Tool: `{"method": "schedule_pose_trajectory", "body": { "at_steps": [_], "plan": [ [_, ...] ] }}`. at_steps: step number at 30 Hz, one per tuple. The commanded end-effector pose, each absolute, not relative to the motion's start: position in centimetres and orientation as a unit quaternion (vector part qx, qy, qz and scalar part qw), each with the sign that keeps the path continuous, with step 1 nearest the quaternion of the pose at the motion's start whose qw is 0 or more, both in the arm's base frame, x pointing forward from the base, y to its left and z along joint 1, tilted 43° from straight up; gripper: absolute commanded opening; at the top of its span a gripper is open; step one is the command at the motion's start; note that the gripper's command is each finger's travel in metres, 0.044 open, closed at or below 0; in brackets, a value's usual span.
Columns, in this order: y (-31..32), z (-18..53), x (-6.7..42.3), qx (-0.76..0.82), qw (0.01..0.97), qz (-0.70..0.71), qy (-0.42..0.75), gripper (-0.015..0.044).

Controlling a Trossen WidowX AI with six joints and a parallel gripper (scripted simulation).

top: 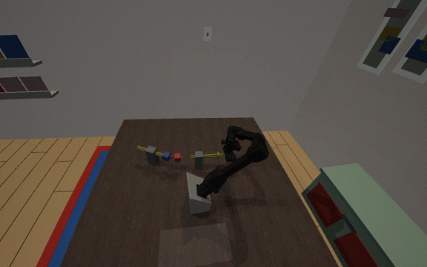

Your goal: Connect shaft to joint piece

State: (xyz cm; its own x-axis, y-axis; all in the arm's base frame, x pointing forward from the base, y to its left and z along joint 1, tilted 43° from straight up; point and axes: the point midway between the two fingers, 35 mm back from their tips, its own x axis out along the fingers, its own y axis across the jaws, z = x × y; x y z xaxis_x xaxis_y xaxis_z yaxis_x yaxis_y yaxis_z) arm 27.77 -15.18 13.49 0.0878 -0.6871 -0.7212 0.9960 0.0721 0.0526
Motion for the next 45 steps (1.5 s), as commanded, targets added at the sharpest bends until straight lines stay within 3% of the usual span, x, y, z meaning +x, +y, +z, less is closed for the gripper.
{"method": "schedule_pose_trajectory", "body": {
  "at_steps": [1,25,33,45],
  "plan": [
    [-15.18,13.49,27.77,0.285,0.68,-0.619,0.271,0.0067],
    [-15.18,13.49,27.77,0.285,0.68,-0.619,0.271,0.0067],
    [-15.18,13.49,27.77,0.285,0.68,-0.619,0.271,0.0],
    [-14.41,12.68,27.77,0.287,0.685,-0.613,0.27,0.0]
  ]
}}
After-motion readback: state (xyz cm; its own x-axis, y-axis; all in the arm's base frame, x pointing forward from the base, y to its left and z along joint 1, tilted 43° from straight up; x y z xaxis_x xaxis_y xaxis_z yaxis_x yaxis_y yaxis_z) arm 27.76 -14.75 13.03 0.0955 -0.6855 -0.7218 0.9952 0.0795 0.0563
